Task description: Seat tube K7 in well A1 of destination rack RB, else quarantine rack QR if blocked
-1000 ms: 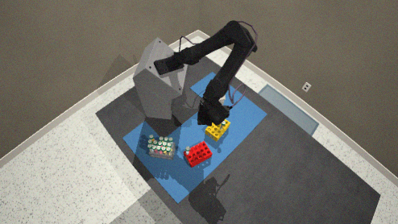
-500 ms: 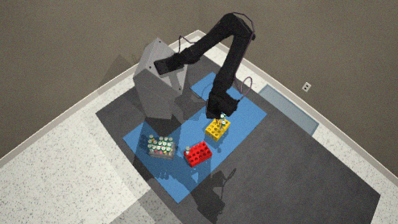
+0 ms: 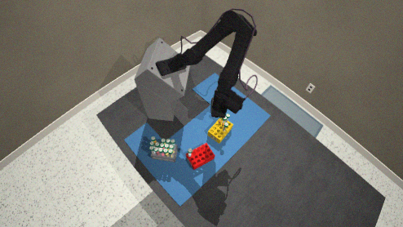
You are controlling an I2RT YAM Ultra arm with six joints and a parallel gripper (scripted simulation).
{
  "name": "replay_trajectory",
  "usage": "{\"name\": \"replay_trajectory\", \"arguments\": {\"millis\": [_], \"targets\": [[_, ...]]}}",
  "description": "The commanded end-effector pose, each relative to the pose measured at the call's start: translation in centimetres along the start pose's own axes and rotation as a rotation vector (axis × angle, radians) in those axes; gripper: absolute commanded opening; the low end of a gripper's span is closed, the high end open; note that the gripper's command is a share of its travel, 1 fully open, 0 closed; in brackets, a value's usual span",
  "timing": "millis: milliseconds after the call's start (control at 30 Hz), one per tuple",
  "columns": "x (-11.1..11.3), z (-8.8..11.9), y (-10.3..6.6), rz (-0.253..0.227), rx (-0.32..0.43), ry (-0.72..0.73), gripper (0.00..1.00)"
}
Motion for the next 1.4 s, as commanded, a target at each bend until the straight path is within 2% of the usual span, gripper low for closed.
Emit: {"name": "replay_trajectory", "arguments": {"millis": [0,233,567,600,867,933,1167,1367], "targets": [[1.3,-0.2,-0.4,0.011,0.01,0.033,0.0],[3.5,-1.8,-0.4,0.012,0.01,0.032,0.0],[3.0,-1.9,-0.6,0.03,0.004,0.042,0.0],[4.0,-2.0,-0.4,0.013,0.008,0.031,0.0],[6.9,-3.2,-0.4,0.013,0.009,0.031,0.0],[6.9,-3.2,-0.4,0.013,0.009,0.031,0.0],[9.1,-4.6,-0.4,0.017,-0.001,0.027,0.0],[11.5,-4.5,-0.3,0.015,0.009,0.029,0.0]]}}
Point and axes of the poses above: the point where the finger pads meet when closed, its own y axis out along the fingers, its own x axis across the jaws, z = x × y, the point moved 4 cm from there along -y, back along the fingers
